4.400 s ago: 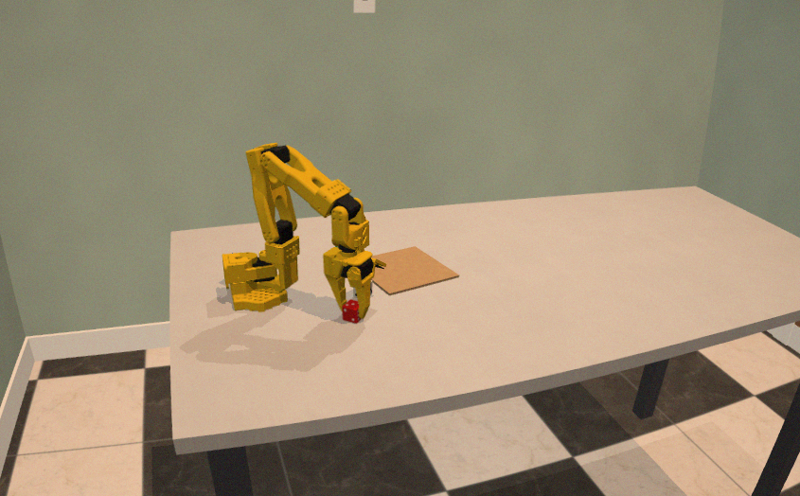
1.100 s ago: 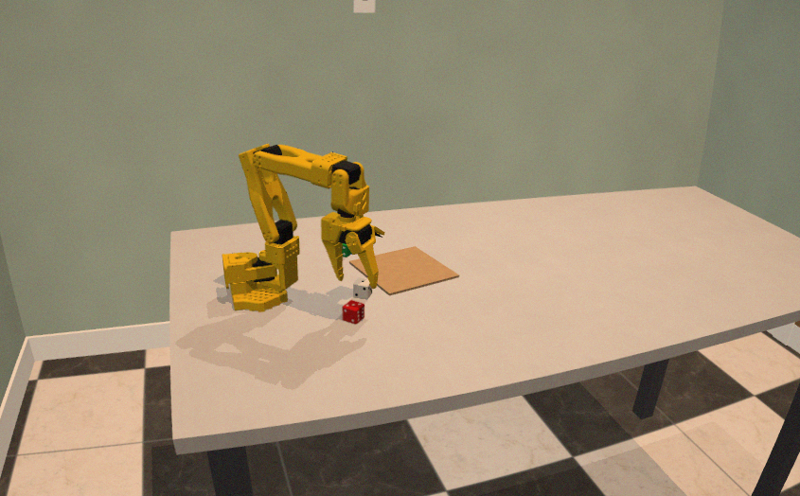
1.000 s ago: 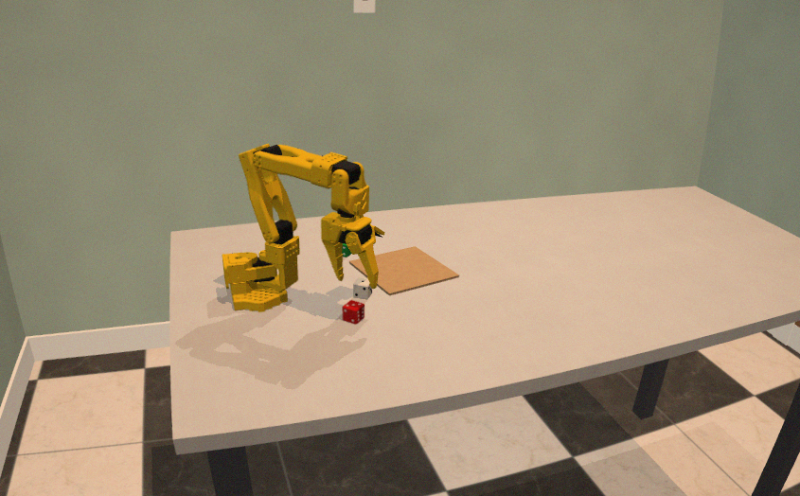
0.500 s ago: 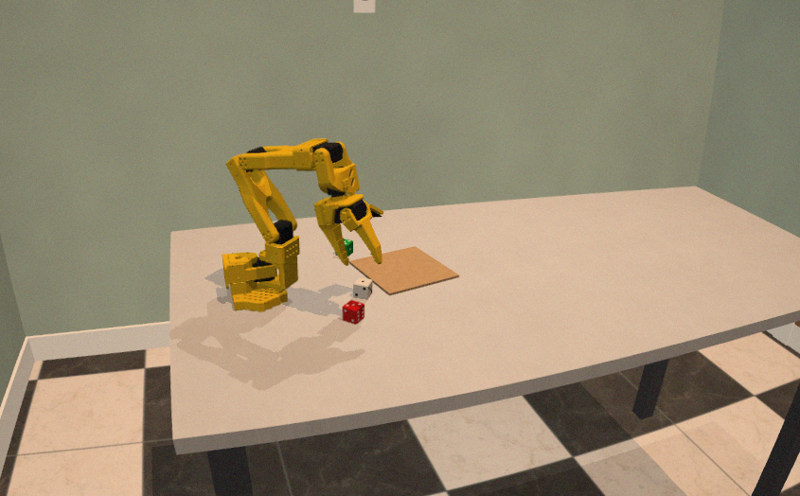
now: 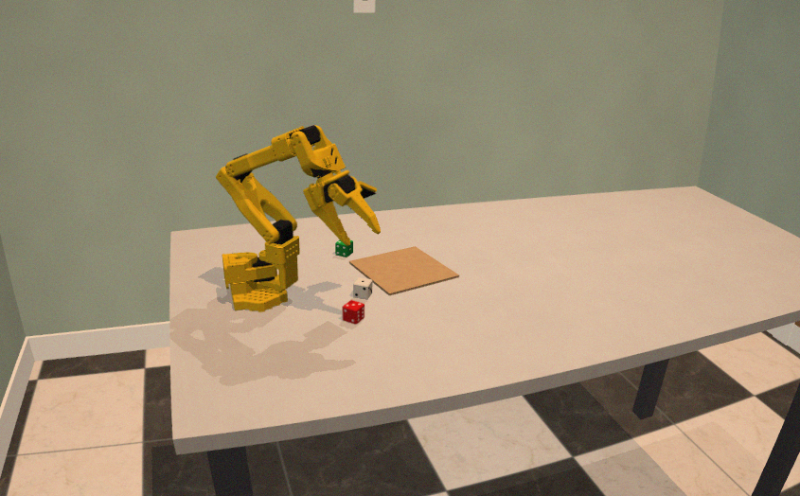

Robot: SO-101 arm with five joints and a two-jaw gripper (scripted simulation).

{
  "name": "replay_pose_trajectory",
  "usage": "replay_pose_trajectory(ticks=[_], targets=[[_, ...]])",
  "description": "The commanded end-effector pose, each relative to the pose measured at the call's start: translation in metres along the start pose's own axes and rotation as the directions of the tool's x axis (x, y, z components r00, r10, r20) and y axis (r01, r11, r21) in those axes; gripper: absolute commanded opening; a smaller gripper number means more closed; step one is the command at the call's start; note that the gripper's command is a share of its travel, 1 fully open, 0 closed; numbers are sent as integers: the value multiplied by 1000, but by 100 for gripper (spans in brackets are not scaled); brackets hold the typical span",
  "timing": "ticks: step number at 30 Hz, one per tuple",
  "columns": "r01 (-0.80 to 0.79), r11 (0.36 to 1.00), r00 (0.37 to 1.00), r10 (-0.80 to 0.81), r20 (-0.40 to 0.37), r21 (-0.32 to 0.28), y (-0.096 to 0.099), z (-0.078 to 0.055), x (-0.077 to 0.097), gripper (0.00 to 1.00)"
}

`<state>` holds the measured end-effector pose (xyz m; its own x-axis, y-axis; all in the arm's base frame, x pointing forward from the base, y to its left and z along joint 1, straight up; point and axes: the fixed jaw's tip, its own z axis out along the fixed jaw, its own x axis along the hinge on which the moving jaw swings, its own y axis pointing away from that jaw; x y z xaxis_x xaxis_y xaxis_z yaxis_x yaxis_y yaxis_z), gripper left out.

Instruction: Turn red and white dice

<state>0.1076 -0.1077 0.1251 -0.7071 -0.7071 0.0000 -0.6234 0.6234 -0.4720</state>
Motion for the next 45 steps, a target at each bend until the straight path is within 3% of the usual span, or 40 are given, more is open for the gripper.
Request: replay_pose_trajectory(ticks=[1,18,27,33,35,45], targets=[[-15,999,1000,15,-1,50,-6,-7,1,31],[-106,994,994,106,5,31,-7,-6,-1,31],[-310,951,951,310,3,-14,-9,-4,-5,31],[-492,869,870,492,-15,-52,-11,-1,-9,31],[-492,869,870,492,-15,-52,-11,-1,-9,31],[-782,616,623,777,-91,-98,-15,4,-15,31]])
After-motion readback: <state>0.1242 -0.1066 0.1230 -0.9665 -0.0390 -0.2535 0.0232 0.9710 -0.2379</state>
